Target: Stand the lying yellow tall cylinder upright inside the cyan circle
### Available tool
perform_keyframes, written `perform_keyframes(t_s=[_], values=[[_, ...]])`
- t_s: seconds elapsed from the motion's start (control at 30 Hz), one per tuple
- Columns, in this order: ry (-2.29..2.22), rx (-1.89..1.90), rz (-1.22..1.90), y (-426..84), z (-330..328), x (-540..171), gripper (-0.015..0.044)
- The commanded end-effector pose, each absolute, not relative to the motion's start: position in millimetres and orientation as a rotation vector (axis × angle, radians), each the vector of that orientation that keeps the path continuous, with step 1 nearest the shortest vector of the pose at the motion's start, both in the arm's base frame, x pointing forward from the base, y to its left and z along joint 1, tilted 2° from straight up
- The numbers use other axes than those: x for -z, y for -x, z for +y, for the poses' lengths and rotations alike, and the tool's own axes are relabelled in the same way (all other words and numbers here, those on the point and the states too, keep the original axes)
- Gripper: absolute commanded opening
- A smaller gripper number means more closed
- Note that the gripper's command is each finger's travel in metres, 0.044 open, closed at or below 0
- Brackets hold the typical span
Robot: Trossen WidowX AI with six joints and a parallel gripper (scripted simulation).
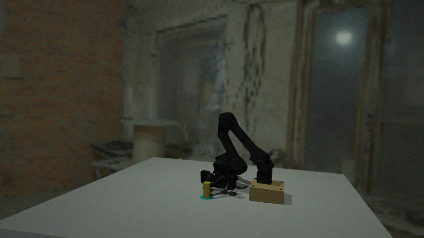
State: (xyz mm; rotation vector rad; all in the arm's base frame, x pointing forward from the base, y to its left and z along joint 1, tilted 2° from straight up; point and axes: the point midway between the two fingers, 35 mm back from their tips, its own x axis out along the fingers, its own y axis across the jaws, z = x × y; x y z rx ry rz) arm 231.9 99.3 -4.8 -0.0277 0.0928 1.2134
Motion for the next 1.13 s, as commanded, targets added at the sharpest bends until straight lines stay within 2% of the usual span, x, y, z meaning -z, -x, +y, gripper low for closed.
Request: perform_keyframes(t_s=[0.0, 0.27, 1.1], values=[[0.035, -1.212, 0.088, -232, 99, 5, 0.0184], [0.035, -1.212, 0.088, -232, 99, 5, 0.0394], [0.029, -1.203, 0.077, -240, 95, -55, 0.04]])
